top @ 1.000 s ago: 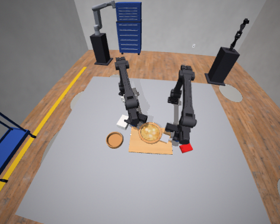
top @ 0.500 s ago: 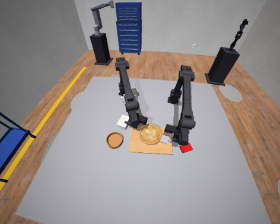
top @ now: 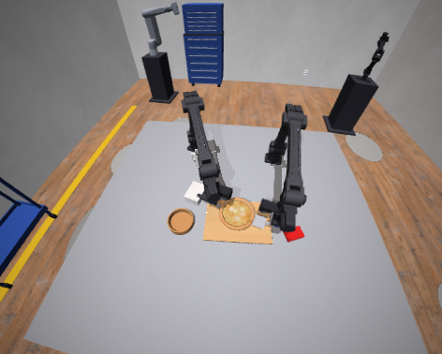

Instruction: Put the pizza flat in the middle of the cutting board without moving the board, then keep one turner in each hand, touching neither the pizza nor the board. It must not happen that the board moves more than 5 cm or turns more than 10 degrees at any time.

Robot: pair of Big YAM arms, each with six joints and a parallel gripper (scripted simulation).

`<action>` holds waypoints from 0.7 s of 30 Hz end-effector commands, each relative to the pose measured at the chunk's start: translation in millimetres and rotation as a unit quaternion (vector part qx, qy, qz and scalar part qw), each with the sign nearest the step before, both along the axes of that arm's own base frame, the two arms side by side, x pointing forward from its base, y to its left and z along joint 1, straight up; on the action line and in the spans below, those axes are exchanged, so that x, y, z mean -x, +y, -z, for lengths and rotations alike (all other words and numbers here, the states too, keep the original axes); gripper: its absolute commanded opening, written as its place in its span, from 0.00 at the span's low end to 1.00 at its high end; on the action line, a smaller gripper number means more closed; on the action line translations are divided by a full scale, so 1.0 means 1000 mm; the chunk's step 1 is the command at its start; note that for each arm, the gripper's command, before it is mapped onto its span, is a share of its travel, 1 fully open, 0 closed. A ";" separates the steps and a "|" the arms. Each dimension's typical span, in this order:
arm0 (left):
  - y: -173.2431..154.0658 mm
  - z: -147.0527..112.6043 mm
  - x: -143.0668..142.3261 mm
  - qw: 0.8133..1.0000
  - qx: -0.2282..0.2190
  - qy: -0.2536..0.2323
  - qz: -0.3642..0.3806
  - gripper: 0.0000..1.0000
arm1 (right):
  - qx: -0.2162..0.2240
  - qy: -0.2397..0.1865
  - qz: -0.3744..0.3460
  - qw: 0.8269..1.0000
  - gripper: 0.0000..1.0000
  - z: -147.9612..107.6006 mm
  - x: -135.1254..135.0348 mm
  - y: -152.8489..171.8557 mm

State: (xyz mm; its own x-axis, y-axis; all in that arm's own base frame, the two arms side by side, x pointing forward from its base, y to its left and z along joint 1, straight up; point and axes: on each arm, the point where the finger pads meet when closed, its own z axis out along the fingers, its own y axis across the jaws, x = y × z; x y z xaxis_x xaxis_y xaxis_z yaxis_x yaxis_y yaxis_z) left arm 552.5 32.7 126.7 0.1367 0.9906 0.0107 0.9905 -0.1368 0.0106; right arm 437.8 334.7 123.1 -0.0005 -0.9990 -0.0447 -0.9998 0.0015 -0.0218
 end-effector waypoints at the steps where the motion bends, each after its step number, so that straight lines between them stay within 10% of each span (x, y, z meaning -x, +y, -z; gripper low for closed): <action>1: -0.003 -0.006 -0.006 1.000 0.002 -0.016 -0.001 0.06 | -0.025 -0.029 -0.005 0.999 0.06 -0.027 -0.008 0.012; 21: 0.000 0.026 -0.006 1.000 0.000 -0.011 -0.002 0.06 | -0.015 -0.017 -0.001 1.000 0.06 0.015 -0.006 0.009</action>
State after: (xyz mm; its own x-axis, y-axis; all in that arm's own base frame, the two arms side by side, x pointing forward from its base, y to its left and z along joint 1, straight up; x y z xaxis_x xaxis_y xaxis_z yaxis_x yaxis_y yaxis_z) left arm 551.3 33.5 99.8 0.1354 0.9907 0.0108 0.9907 -0.1355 0.0086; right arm 437.0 335.0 98.3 -0.0004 -0.9991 -0.0429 -0.9998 0.0013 -0.0222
